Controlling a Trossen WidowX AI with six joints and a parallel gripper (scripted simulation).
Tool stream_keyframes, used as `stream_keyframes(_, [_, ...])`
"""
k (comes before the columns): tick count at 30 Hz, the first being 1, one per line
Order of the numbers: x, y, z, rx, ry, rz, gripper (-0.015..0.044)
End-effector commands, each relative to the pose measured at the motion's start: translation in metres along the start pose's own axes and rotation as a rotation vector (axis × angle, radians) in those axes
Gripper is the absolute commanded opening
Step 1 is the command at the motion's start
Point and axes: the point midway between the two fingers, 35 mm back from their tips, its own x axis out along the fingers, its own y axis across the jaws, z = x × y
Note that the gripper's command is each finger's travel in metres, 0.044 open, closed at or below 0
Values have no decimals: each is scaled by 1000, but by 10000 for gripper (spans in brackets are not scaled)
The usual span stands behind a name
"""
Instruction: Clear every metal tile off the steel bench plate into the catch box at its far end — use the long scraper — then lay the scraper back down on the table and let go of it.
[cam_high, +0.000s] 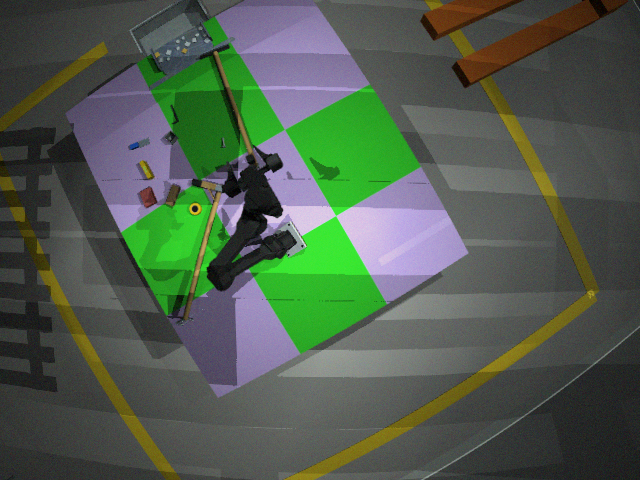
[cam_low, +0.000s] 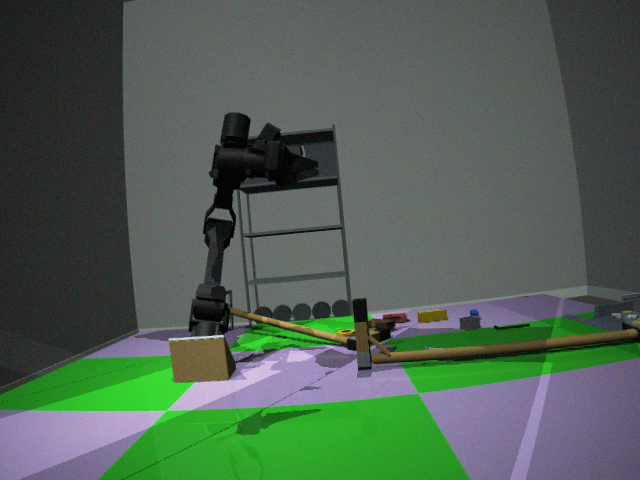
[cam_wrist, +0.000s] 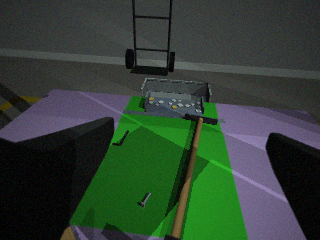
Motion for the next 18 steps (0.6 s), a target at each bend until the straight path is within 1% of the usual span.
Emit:
stream_keyframes(1, [0,1,0,-7,0,4,440])
stream_keyframes(12, [1,0,0,-5,2,3,440])
stream_keyframes(18, [18,-8,1,20,34,-8,440])
